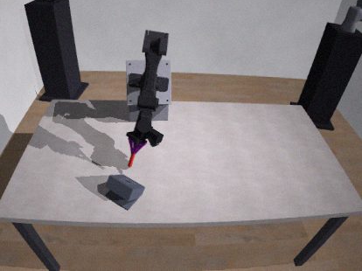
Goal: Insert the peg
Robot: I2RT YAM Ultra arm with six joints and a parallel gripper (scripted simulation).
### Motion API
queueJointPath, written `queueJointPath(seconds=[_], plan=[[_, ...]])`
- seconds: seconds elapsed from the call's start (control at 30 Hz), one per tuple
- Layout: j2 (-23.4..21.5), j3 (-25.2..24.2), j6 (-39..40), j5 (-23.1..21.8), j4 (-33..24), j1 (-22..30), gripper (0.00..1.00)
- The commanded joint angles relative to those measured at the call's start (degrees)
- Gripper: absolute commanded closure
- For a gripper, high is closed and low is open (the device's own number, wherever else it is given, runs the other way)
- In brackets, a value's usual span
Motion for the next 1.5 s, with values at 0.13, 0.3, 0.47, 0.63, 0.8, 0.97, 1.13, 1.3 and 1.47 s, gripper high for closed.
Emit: queueJointPath(seconds=[0.13, 0.3, 0.47, 0.63, 0.8, 0.97, 1.13, 1.3, 1.47], plan=[[-2.54, -2.05, -1.59, 4.46, 3.16, 3.08, 1.0], [-3.24, -2.8, -2.35, 6.8, 4.56, 4.97, 1.0], [-3.66, -2.89, -2.83, 8.3, 5.5, 6.17, 1.0], [-4.36, -4.03, -3.61, 10.59, 6.89, 8.02, 1.0], [-5.06, -4.68, -4.35, 12.93, 8.3, 9.91, 1.0], [-5.48, -5.23, -4.82, 14.33, 9.14, 11.04, 1.0], [-6.17, -6.0, -5.62, 16.72, 10.61, 12.95, 1.0], [-6.87, -6.66, -6.36, 19.05, 12.02, 14.83, 1.0], [-7.57, -7.51, -7.12, 21.39, 13.41, 16.72, 1.0]])
